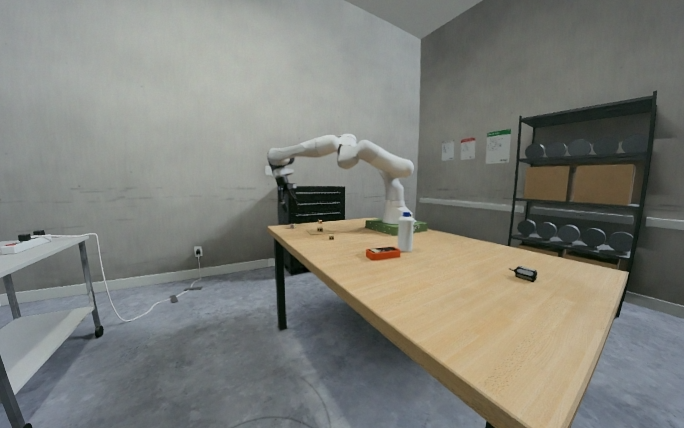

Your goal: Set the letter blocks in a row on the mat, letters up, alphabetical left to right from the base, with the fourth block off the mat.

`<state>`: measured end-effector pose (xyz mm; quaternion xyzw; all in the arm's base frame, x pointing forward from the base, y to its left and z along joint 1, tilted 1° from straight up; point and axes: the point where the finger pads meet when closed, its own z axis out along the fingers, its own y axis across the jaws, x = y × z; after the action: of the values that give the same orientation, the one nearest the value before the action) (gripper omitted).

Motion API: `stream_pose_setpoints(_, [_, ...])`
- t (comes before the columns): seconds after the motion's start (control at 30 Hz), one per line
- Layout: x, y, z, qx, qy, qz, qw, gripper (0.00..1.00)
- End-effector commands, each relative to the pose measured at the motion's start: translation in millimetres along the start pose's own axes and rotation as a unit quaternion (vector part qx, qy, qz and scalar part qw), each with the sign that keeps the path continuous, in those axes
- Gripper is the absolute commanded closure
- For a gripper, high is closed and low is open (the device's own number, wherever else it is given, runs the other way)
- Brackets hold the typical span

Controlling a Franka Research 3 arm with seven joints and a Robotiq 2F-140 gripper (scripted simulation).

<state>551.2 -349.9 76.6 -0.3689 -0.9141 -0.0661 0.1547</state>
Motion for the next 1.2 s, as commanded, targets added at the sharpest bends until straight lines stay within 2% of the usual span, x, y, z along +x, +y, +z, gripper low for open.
stream_pose_setpoints(0.0, [0.3, -0.1, 0.7, 0.0, 0.001, 0.003, 1.0, 0.0])
stream_pose_setpoints(0.93, [0.8, -2.8, 0.8, 0.0, 0.001, 0.003, 1.0, 0.0])
stream_pose_setpoints(1.0, [3.7, -18.0, 1.1, 0.002, 0.0, 0.004, 1.0, 0.0])
stream_pose_setpoints(1.1, [18.4, -69.2, 4.4, 0.006, -0.001, 0.006, 1.0, 0.0])
stream_pose_setpoints(1.17, [28.6, -94.7, 7.4, 0.007, -0.001, 0.007, 1.0, 0.0])
